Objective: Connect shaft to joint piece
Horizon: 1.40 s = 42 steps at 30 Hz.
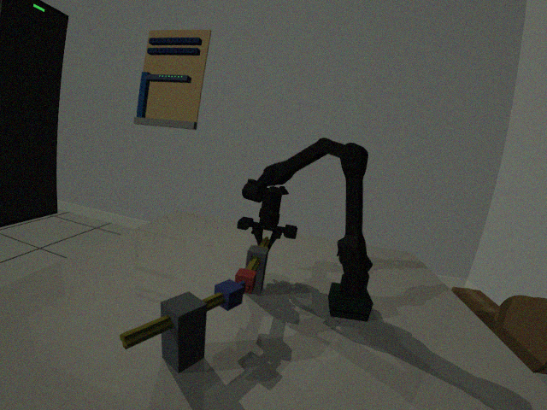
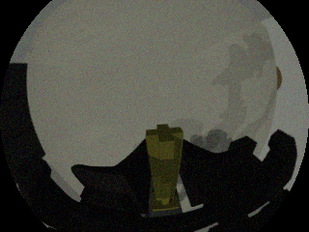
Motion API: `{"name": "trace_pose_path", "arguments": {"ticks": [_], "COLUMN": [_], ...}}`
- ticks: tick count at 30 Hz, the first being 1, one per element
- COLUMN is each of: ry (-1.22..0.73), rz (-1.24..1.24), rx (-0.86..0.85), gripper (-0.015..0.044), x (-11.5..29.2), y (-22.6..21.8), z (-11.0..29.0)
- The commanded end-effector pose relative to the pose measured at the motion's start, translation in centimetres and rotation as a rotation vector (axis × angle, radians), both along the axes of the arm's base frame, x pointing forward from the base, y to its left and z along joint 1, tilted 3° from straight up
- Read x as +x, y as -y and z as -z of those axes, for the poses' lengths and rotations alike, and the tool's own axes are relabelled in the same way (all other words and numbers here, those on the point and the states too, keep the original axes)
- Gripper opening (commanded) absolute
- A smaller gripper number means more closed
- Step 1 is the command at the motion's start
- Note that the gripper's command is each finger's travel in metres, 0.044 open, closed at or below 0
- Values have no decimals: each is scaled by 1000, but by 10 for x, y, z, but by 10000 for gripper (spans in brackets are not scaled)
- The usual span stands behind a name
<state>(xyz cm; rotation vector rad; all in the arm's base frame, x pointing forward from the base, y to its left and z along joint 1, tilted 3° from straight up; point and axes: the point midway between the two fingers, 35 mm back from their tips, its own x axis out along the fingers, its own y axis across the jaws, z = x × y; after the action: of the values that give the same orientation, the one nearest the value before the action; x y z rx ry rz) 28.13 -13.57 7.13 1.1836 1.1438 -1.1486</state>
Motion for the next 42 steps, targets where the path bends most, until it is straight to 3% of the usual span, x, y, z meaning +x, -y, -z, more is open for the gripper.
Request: {"name": "trace_pose_path", "arguments": {"ticks": [1,21,24,29,42], "ry": [1,0,0,0,0], "rz": [-3,1,1,1,1], "rx": [4,0,0,0,0], "gripper": [0,0,67,67,408], "x": [0,-1,-1,-1,-1], "y": [-7,-16,-16,-16,-16], "z": [0,1,1,1,1]}}
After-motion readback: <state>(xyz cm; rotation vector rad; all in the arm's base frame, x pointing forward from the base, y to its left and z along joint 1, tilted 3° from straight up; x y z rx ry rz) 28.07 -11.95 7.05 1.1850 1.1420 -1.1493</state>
